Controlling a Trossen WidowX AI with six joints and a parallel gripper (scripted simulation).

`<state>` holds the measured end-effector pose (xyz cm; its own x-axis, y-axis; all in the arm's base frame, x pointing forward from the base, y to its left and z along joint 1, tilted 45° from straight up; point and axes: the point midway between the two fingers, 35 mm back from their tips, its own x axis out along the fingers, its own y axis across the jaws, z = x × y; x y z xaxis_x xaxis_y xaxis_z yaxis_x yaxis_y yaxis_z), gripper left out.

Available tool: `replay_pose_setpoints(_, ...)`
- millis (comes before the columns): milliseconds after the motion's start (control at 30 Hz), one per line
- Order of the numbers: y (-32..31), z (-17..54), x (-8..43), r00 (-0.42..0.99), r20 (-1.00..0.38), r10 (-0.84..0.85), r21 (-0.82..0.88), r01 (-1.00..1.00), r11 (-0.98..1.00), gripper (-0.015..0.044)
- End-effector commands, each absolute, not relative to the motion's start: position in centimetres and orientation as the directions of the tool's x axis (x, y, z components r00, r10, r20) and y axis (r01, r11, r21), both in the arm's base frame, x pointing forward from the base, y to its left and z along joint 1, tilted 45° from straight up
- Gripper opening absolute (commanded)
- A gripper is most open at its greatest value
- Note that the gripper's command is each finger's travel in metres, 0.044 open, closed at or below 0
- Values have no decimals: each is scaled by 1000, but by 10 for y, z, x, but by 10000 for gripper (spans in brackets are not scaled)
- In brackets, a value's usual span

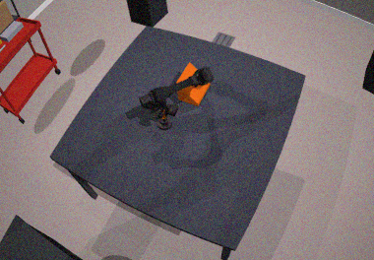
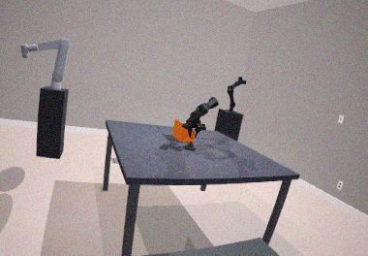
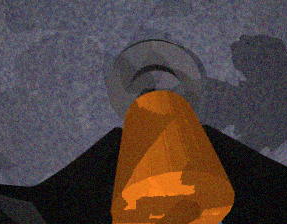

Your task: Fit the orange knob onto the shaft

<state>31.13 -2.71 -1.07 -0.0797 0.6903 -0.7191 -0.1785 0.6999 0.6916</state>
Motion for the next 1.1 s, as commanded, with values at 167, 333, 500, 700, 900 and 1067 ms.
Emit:
replay_pose_setpoints(167,-12,-28,309,-82,-719,690,691,-183,699,0)
replay_pose_setpoints(333,-13,-27,309,-82,-719,690,691,-189,698,0)
replay_pose_setpoints(500,-12,-28,310,-82,-719,690,691,-191,697,0)
replay_pose_setpoints(700,-10,-29,309,-82,-719,690,691,-191,697,0)
replay_pose_setpoints(900,-10,-29,309,-82,-719,690,691,-191,697,0)
replay_pose_setpoints(1067,-12,-26,308,-82,-719,690,691,-191,697,0)
